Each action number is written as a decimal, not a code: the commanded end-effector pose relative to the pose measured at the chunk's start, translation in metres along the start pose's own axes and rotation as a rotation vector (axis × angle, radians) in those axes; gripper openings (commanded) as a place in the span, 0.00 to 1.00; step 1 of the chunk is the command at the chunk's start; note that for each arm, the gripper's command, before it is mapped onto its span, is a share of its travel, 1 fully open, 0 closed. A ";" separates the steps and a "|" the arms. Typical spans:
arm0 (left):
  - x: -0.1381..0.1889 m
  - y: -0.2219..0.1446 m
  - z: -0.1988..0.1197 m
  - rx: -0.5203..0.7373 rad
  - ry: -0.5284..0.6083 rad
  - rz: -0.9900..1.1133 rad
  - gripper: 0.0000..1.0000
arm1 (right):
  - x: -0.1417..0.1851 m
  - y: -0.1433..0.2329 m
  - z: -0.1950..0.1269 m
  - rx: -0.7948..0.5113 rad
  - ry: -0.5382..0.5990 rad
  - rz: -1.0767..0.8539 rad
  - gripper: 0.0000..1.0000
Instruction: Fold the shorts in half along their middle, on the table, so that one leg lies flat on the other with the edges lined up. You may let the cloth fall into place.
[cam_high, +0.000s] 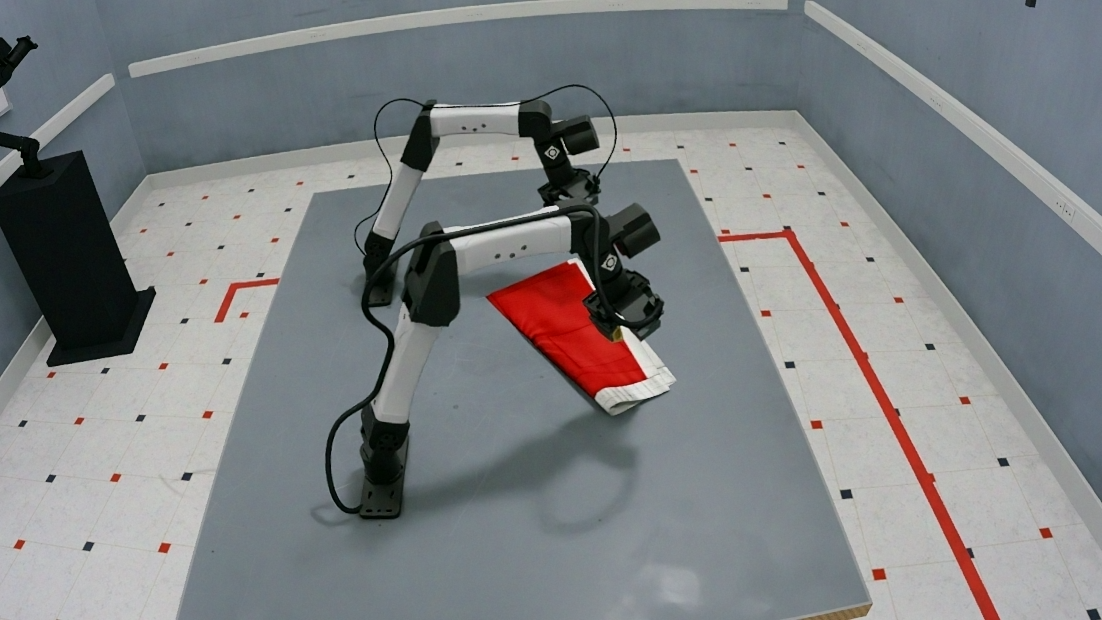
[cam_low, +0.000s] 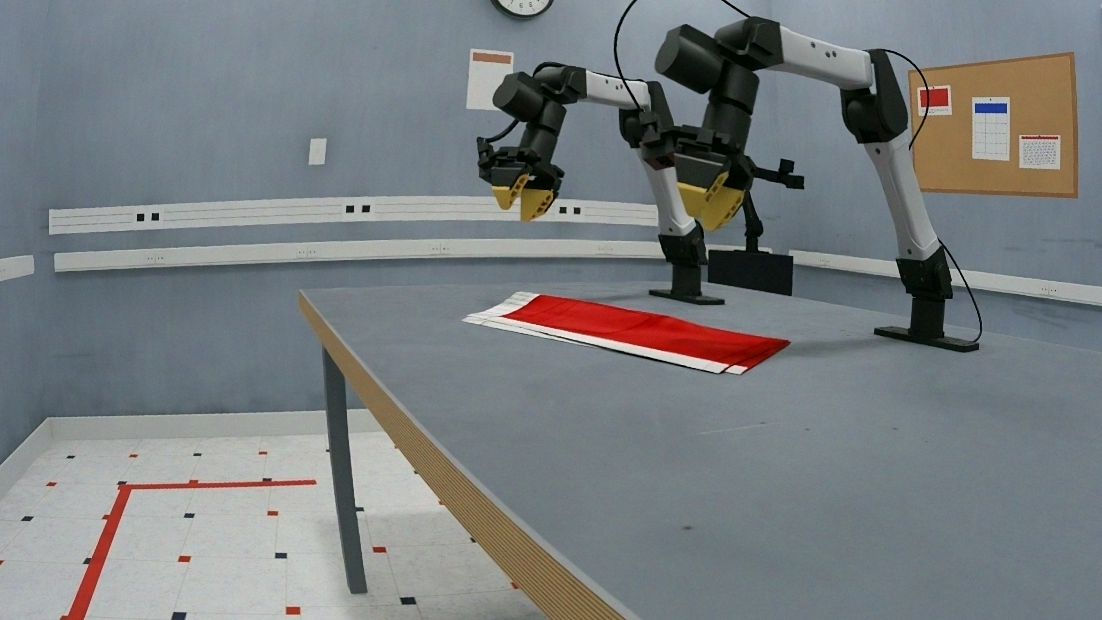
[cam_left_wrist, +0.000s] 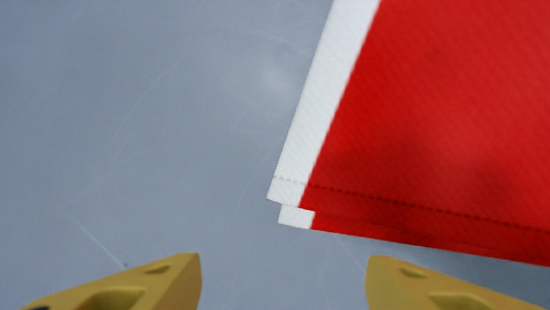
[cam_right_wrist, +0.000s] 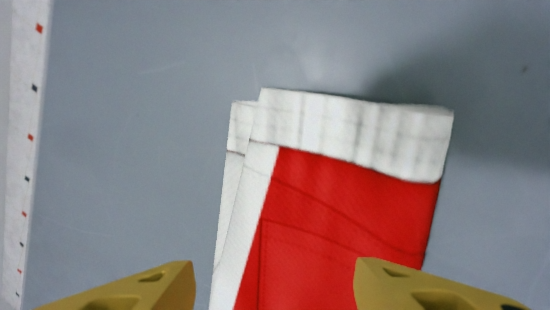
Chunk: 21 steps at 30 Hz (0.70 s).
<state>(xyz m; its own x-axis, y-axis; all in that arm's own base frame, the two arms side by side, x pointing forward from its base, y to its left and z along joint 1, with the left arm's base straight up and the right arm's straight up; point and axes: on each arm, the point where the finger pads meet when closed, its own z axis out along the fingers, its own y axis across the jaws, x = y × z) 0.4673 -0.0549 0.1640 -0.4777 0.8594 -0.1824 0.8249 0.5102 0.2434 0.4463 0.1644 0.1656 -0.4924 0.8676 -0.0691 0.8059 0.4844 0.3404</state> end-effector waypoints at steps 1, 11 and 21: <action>-0.021 0.017 -0.032 -0.151 -0.132 -0.073 0.55 | -0.012 0.027 -0.034 -0.203 -0.047 -0.105 0.55; -0.017 0.037 -0.068 -0.305 -0.294 -0.283 0.55 | -0.042 0.033 -0.073 -0.379 -0.175 -0.328 0.55; -0.010 0.051 -0.130 -0.468 -0.523 -0.476 0.55 | -0.076 0.035 -0.138 -0.564 -0.405 -0.537 0.55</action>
<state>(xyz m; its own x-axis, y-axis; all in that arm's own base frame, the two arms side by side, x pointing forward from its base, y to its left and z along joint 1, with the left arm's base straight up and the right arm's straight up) 0.4651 -0.0391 0.2513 -0.5576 0.5918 -0.5821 0.4662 0.8035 0.3703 0.4562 0.1081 0.2601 -0.6118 0.6387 -0.4666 0.3771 0.7541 0.5377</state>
